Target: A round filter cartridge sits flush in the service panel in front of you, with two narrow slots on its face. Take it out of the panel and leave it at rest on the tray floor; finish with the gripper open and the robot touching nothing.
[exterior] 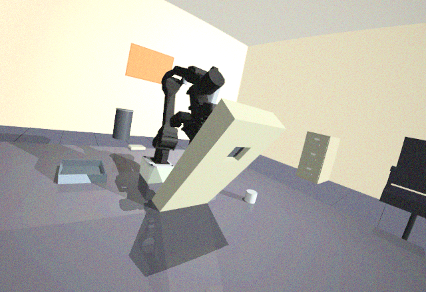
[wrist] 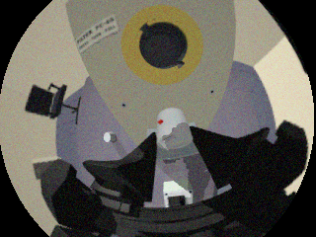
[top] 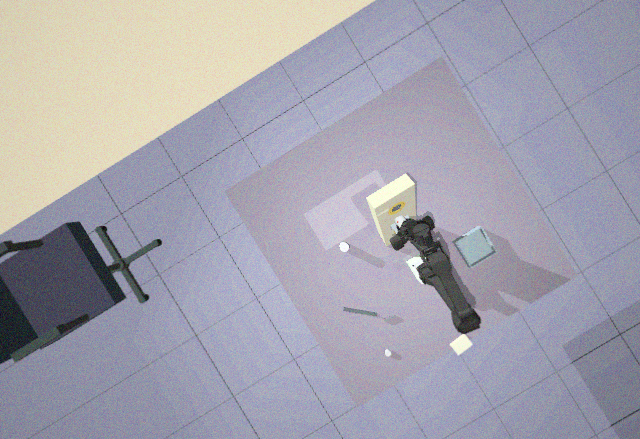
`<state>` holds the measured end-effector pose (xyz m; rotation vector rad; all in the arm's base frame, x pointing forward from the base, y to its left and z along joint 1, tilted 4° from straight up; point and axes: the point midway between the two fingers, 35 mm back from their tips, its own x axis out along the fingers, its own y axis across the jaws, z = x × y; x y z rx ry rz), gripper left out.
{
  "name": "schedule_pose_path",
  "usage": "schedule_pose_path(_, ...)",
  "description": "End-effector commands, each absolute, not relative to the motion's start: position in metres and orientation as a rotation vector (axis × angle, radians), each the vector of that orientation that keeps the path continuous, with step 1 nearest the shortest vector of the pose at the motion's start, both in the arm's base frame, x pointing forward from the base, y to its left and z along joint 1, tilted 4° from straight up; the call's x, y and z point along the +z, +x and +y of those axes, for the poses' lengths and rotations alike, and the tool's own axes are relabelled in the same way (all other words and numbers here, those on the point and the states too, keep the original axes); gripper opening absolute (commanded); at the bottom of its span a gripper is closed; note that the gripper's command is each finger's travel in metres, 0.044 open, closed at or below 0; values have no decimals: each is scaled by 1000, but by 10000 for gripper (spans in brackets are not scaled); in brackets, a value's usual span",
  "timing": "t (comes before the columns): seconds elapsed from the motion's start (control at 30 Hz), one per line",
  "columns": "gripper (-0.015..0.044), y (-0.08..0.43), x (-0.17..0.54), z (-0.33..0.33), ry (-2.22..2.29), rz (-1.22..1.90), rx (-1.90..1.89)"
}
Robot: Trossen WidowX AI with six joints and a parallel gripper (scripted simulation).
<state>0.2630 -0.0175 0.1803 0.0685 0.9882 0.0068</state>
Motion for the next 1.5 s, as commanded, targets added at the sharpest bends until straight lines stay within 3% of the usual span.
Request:
schedule_pose_path(0.0,0,271,191,-19,68,982,7)
schedule_pose_path(0.73,0,229,275,-22,67,987,6)
schedule_pose_path(1.47,0,235,264,-83,59,999,4)
